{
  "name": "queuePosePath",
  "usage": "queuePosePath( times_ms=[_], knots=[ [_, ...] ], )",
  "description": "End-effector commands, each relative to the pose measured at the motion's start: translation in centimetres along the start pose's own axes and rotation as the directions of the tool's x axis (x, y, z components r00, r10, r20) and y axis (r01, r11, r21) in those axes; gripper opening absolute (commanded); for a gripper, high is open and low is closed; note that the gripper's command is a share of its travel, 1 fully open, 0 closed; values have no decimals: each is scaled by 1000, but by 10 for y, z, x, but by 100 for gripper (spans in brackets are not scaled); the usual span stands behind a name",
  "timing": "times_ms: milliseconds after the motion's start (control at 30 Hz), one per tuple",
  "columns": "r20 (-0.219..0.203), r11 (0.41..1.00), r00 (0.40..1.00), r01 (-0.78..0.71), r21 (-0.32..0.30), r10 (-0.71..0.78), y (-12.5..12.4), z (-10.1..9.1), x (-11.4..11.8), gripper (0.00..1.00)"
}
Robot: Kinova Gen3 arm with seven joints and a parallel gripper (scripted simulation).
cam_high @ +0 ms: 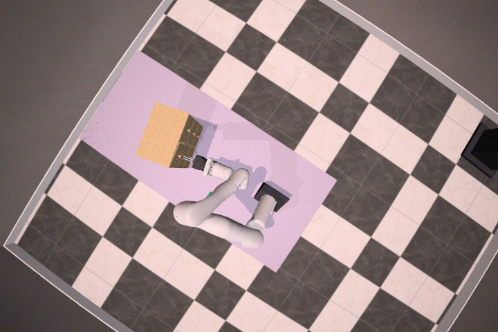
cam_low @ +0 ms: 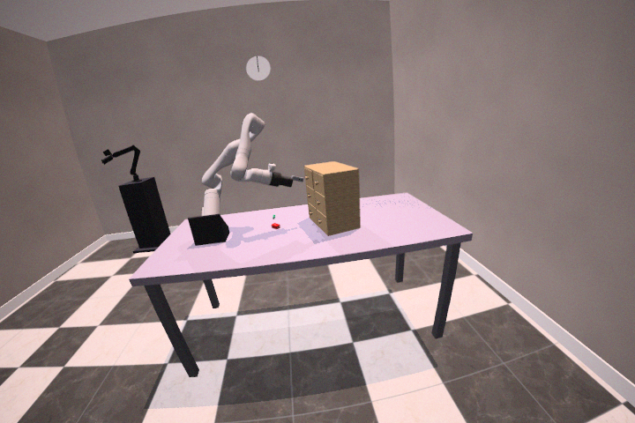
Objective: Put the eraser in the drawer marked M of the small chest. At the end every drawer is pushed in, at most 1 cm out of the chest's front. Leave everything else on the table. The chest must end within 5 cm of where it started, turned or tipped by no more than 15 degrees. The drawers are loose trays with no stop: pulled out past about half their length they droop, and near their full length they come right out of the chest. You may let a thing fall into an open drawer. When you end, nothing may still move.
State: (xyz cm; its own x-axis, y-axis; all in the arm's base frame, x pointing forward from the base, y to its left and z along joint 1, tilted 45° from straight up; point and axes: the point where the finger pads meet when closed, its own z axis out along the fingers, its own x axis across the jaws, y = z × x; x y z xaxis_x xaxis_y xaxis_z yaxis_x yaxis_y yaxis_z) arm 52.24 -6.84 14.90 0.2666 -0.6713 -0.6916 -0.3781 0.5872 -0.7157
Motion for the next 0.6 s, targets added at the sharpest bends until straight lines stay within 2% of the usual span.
queuePosePath(
  times_ms=[0,167,367,567],
  knots=[
    [-5,1000,1000,-3,6,3,3,-13,2,0],
    [-5,1000,1000,-3,6,3,10,-31,2,0],
    [-4,1000,1000,6,9,-6,8,-35,2,0],
    [-4,1000,1000,5,9,-5,8,-46,2,0]
  ],
)
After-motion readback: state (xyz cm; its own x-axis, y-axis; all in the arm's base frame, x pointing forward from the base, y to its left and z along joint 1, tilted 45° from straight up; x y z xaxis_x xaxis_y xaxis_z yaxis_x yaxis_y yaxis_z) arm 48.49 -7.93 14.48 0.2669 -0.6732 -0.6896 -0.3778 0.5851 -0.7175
